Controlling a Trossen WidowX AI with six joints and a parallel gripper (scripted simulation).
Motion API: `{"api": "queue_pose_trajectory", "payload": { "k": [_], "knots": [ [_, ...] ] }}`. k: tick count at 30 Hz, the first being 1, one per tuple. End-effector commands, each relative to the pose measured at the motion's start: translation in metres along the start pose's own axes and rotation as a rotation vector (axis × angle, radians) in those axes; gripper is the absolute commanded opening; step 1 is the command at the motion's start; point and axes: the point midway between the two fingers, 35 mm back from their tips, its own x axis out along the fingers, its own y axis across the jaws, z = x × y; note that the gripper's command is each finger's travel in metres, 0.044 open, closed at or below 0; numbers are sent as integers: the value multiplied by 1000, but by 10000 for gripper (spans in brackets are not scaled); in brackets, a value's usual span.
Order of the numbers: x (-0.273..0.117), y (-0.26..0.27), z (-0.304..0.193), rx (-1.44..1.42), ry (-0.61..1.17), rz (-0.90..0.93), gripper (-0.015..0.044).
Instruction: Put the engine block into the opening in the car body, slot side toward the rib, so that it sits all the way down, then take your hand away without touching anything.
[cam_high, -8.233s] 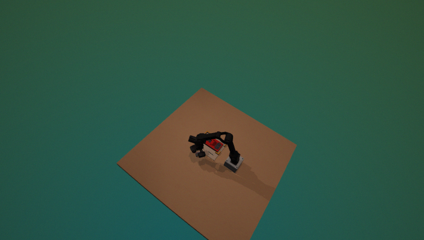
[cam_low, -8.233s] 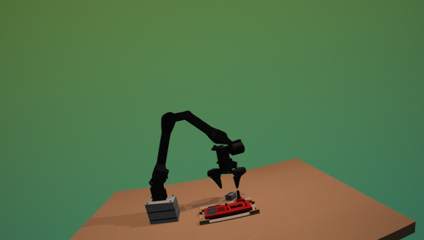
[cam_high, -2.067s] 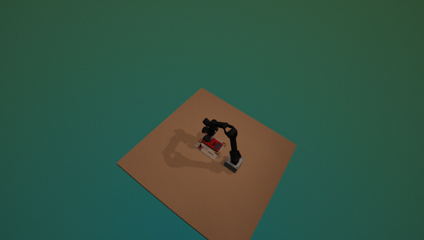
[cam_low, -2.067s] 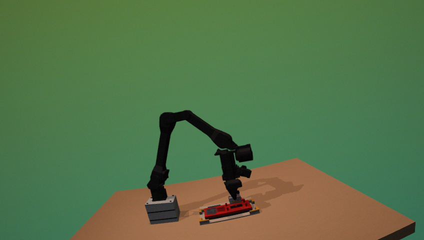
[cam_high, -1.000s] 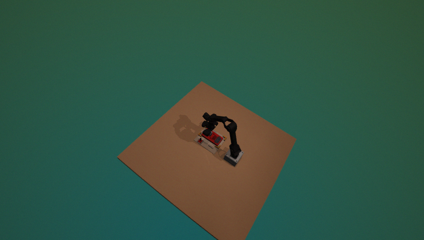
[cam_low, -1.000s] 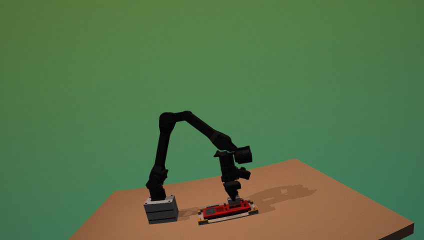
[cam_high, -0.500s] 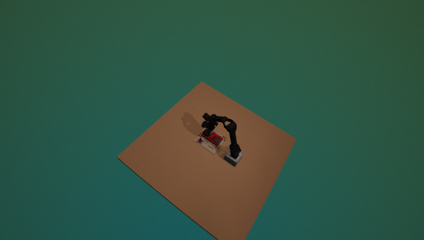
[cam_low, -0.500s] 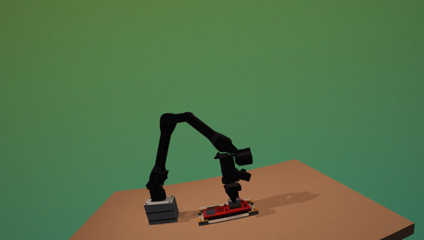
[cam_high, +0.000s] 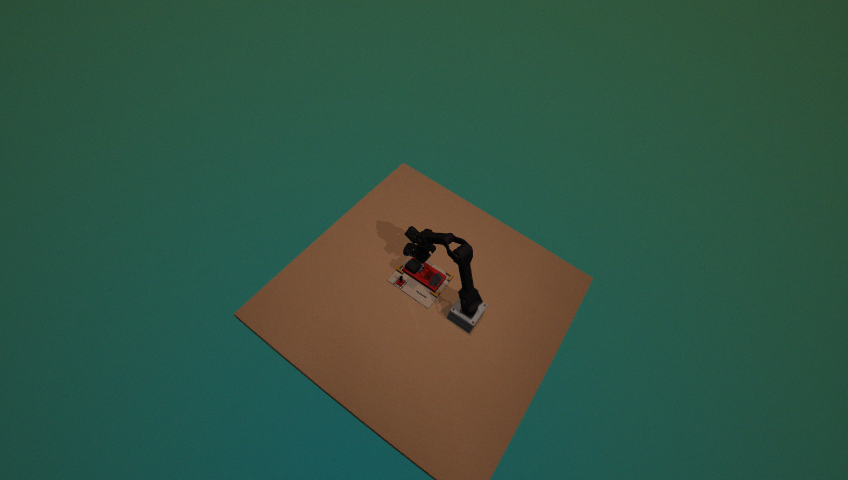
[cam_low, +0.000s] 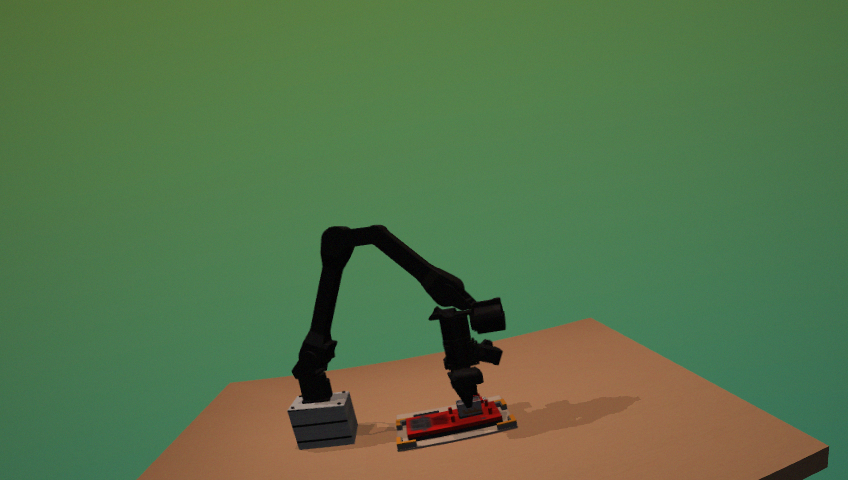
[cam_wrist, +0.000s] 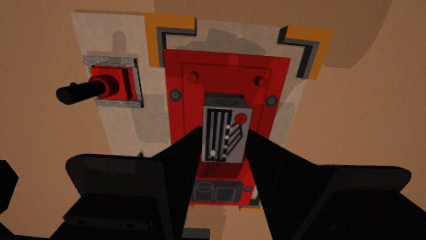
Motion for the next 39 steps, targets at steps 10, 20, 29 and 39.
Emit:
{"api": "queue_pose_trajectory", "payload": {
  "k": [10, 20, 29, 39],
  "knots": [
    [4, 0, 1, 3, -4, 1, 158],
    [7, 0, 1, 4, -4, 1, 158],
    [8, 0, 0, 0, 0, 0, 316],
    [8, 0, 0, 0, 0, 0, 440]
  ]
}}
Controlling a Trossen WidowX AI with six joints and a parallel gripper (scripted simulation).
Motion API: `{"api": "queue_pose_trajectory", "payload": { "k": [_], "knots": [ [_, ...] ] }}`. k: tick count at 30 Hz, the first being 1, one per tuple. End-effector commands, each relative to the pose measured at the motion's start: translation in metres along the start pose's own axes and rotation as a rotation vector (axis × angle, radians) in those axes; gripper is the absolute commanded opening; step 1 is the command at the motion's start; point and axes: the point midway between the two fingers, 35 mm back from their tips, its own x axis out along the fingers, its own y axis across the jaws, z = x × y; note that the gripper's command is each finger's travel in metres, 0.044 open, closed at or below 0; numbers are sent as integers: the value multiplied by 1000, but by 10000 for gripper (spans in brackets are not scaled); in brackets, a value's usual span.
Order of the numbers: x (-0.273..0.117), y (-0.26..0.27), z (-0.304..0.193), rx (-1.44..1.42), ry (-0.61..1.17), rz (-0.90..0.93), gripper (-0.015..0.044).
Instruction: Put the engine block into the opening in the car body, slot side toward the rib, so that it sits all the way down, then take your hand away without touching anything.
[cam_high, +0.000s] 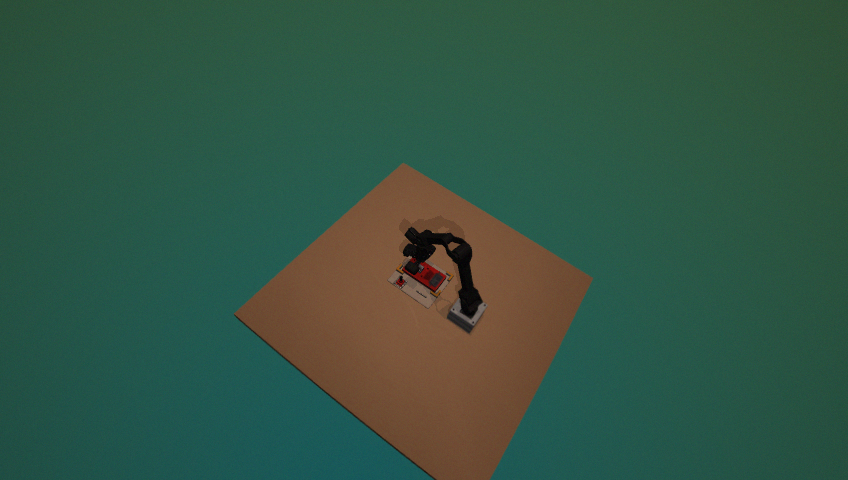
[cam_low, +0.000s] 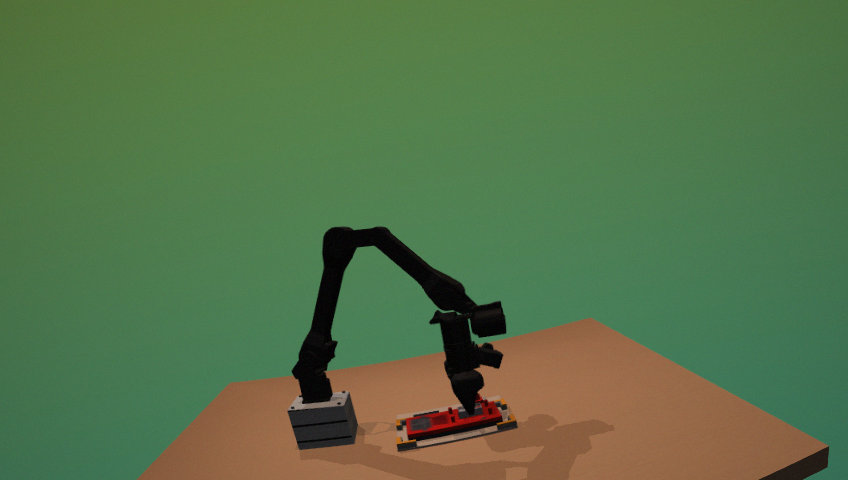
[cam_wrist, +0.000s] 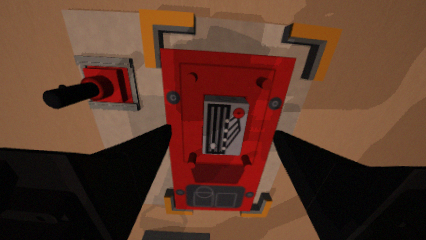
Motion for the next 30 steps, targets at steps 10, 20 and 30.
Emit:
{"api": "queue_pose_trajectory", "payload": {
  "k": [10, 20, 30],
  "knots": [
    [-15, 0, 2, 3, -4, 0, 414],
    [-15, 0, 2, 3, -4, 0, 151],
    [-15, 0, 2, 3, -4, 0, 0]
  ]
}}
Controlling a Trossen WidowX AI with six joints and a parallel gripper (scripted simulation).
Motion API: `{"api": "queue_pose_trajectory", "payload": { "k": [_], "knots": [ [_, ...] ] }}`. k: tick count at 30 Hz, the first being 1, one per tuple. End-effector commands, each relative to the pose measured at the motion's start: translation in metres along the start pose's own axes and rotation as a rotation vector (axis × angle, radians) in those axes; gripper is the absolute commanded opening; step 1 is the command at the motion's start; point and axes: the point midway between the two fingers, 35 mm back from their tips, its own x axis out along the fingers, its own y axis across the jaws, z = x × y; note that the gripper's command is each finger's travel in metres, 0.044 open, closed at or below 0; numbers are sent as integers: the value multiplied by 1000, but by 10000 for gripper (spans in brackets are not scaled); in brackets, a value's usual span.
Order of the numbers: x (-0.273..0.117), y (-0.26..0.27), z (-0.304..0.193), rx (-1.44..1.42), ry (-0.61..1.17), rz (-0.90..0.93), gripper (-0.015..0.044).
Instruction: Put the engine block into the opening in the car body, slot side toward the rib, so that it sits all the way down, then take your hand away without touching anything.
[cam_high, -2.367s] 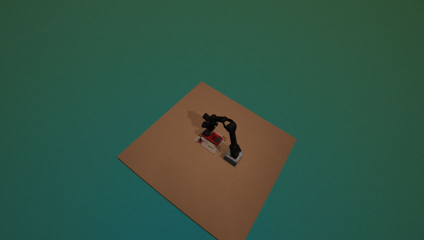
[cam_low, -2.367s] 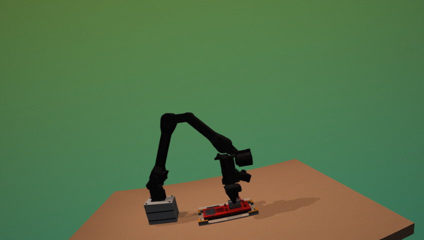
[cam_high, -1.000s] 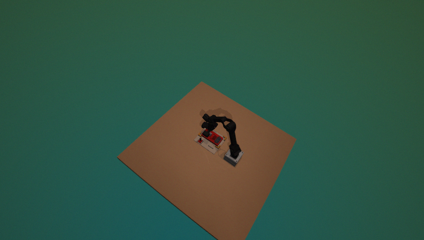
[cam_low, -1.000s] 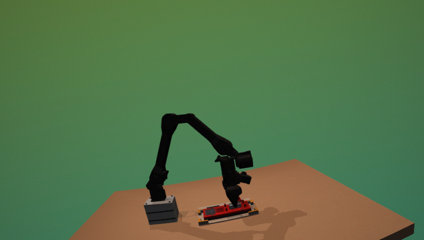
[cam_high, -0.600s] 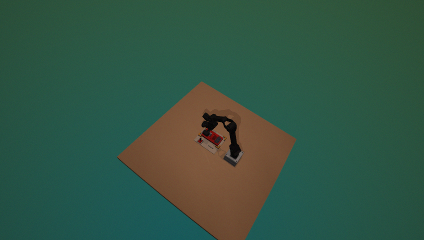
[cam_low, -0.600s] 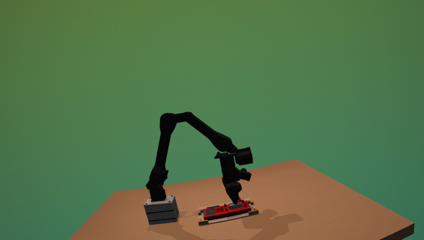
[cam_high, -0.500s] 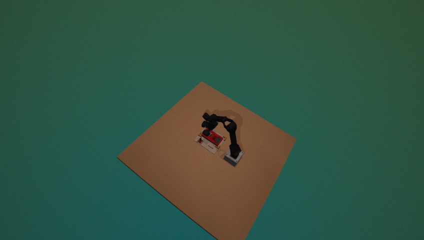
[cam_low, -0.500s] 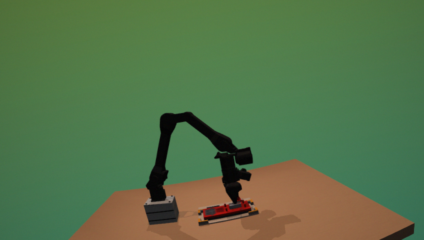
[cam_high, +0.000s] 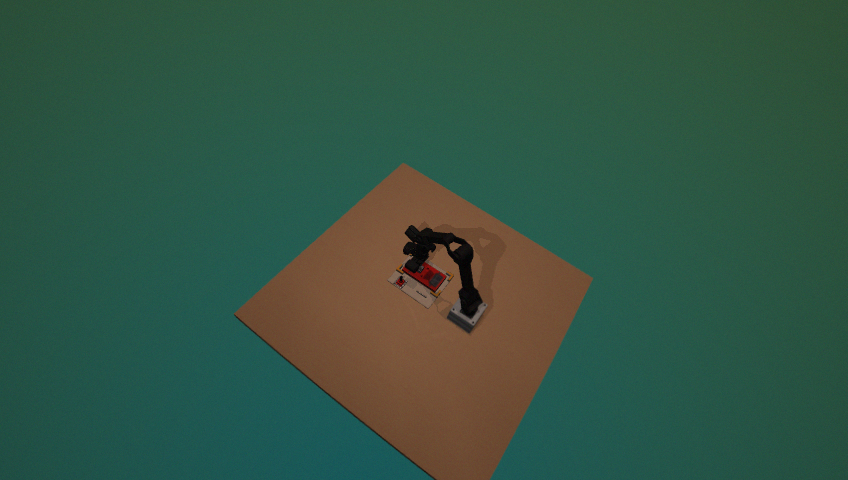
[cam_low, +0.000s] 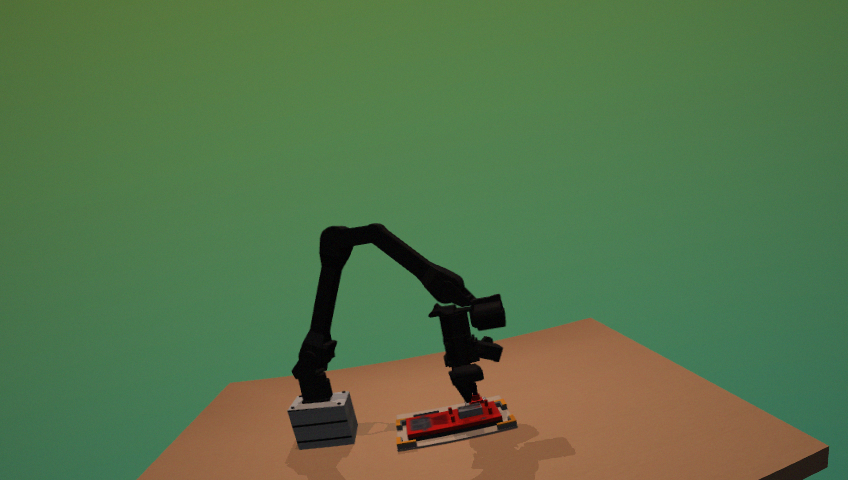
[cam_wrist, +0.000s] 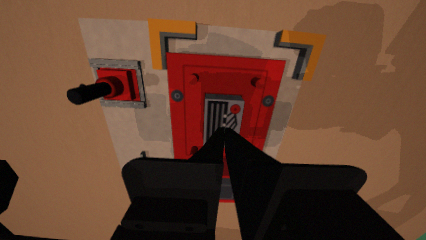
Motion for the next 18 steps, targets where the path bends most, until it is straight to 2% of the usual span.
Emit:
{"api": "queue_pose_trajectory", "payload": {
  "k": [1, 11, 18],
  "knots": [
    [0, 0, 0, 2, 1, 1, 0],
    [0, 0, 0, 2, 1, 1, 0],
    [0, 0, 0, 2, 1, 1, 184]
  ]
}}
